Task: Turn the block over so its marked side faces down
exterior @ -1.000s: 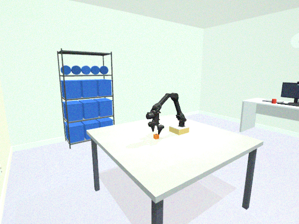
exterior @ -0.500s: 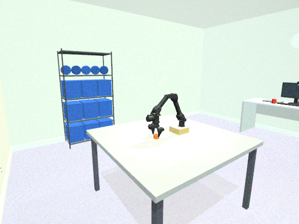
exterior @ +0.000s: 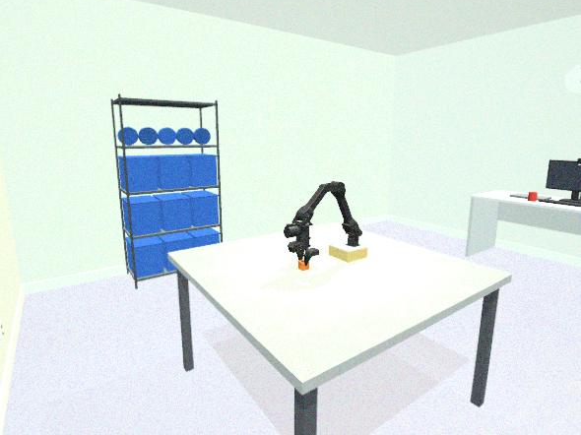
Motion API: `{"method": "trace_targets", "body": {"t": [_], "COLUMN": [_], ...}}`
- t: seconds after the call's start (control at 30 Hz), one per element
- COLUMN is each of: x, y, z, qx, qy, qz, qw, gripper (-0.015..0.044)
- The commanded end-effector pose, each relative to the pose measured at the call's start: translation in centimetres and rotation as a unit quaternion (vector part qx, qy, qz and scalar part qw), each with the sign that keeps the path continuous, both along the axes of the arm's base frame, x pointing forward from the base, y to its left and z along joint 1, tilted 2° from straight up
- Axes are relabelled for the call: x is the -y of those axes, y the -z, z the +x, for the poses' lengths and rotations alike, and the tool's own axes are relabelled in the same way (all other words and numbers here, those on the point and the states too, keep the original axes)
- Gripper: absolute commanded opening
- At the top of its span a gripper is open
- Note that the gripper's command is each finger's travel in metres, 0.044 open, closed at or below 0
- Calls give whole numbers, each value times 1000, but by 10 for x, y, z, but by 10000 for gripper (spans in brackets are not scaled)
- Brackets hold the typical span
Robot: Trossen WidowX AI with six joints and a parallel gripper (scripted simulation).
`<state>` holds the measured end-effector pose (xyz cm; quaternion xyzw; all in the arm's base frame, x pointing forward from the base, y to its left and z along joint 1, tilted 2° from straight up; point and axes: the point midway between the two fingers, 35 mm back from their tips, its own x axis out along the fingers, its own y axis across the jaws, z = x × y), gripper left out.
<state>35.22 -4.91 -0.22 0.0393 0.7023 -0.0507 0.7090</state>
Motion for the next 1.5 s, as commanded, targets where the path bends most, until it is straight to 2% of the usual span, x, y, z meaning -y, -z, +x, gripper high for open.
{"method": "trace_targets", "body": {"t": [0.0,0.37,0.43,0.57,0.77,1.47], "x": [0,0,0,0,0,0], "y": [1,1,-4,-28,-28,-18], "z": [-1,-1,-1,-1,-1,0], "qx": [-2,-2,-2,-2,3,165], "qy": [1,1,1,1,1,-2], "qz": [-1,-1,-1,-1,-2,-22], "qw": [1000,1000,1000,1000,1000,986], "gripper": [118,45,0,0,0,0]}}
